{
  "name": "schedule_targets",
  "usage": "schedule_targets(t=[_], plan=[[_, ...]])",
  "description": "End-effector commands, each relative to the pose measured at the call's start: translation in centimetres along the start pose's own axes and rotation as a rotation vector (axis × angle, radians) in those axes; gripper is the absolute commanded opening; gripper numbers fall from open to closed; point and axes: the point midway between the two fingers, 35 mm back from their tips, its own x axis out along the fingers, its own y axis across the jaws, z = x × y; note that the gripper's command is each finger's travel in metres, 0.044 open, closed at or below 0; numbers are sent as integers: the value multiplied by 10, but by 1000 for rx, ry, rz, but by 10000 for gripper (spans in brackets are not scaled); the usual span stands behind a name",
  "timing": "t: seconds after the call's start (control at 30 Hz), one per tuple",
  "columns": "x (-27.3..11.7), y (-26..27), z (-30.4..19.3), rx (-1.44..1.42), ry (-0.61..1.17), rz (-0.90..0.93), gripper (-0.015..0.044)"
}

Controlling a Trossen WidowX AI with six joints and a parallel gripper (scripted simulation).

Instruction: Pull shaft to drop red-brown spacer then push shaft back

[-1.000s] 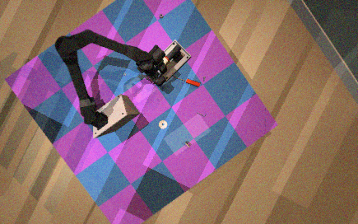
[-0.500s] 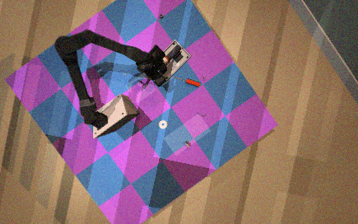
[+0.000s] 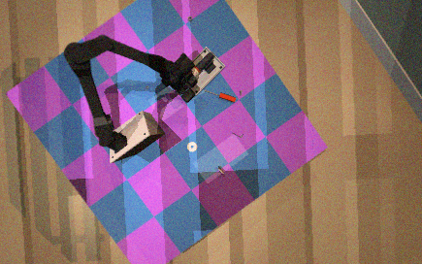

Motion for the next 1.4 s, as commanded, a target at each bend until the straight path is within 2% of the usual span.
schedule_targets(t=[0.0,1.37], plan=[[0,0,-1,-1,0,3,0],[0,0,-5,0,1,3,0]])
